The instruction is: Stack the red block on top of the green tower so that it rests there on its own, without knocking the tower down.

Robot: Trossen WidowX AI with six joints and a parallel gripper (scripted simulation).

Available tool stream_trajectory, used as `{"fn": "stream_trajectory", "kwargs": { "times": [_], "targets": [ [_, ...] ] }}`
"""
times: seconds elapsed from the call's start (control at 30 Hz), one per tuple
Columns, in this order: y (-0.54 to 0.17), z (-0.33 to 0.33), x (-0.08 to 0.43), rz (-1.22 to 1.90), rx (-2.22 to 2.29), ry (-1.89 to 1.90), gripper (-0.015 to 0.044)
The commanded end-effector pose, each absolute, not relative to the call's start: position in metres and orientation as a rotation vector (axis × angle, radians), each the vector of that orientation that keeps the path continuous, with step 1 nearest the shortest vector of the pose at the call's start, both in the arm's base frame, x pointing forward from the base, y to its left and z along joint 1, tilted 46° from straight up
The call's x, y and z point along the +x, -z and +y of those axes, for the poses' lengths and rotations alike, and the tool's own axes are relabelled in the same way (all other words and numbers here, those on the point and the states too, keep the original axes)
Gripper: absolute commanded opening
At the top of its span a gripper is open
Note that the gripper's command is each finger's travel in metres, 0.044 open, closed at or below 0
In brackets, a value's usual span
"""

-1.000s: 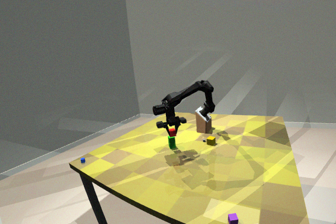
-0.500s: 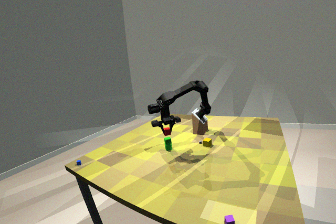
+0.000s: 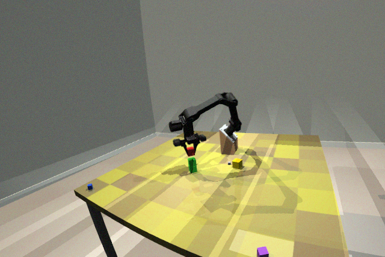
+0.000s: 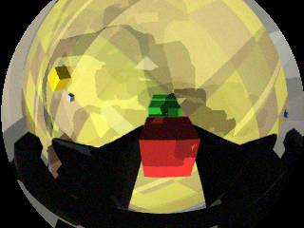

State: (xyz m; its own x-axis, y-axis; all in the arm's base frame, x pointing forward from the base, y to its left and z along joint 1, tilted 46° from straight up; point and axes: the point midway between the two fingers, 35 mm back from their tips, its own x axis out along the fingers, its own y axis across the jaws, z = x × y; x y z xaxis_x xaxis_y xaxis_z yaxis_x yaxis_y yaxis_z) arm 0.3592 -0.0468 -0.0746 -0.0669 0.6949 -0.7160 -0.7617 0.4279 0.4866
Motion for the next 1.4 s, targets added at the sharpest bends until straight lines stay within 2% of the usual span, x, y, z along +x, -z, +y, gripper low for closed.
{"fn": "stream_trajectory", "kwargs": {
  "times": [0.0, 1.37],
  "targets": [
    [0.084, -0.035, 0.358, 1.12, -0.061, -1.198, 0.0],
    [0.095, -0.024, 0.356, 1.12, -0.06, -1.199, 0.0]
  ]
}}
